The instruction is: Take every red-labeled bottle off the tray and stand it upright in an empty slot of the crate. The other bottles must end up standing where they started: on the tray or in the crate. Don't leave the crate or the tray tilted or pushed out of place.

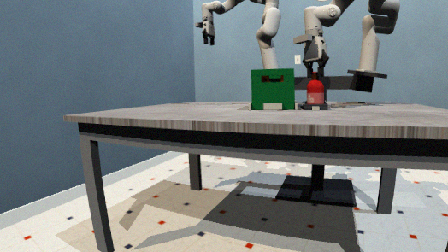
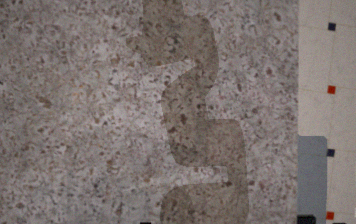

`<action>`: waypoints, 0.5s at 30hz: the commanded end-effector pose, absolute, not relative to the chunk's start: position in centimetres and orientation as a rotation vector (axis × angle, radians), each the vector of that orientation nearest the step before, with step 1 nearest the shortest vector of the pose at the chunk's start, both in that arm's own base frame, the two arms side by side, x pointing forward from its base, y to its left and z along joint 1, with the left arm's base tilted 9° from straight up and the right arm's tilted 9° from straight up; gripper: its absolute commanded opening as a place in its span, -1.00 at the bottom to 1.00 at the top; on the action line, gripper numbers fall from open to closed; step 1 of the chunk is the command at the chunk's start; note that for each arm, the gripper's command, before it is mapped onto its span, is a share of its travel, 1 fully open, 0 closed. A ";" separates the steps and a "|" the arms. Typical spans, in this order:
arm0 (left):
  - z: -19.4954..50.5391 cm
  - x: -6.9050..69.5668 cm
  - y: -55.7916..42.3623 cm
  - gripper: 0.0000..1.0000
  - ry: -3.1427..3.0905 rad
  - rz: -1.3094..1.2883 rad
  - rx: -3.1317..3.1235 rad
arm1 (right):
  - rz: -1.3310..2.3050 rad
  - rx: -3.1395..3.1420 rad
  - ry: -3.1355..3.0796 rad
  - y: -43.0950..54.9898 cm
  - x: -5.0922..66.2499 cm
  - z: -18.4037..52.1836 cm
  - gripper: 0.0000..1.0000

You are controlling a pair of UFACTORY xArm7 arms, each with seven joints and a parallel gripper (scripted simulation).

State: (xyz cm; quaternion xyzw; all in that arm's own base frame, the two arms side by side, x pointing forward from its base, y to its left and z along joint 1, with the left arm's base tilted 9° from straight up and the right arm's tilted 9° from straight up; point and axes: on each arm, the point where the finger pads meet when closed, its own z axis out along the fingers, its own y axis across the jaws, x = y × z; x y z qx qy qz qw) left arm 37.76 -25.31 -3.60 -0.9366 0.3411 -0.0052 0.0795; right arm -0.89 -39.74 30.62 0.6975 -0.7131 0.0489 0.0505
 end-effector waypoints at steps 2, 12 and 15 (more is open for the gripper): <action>-3.5 37.8 -25.4 -1.00 1.022 -0.020 -2.803 | 0.154 2.122 -2.169 -39.8 -0.9 30.8 1.00; -3.5 37.8 -25.4 -1.00 1.022 -0.020 -2.803 | 0.154 2.122 -2.169 -39.8 -0.9 30.8 1.00; -3.5 37.8 -25.4 -1.00 1.022 -0.020 -2.803 | 0.154 2.122 -2.169 -39.8 -0.9 30.8 1.00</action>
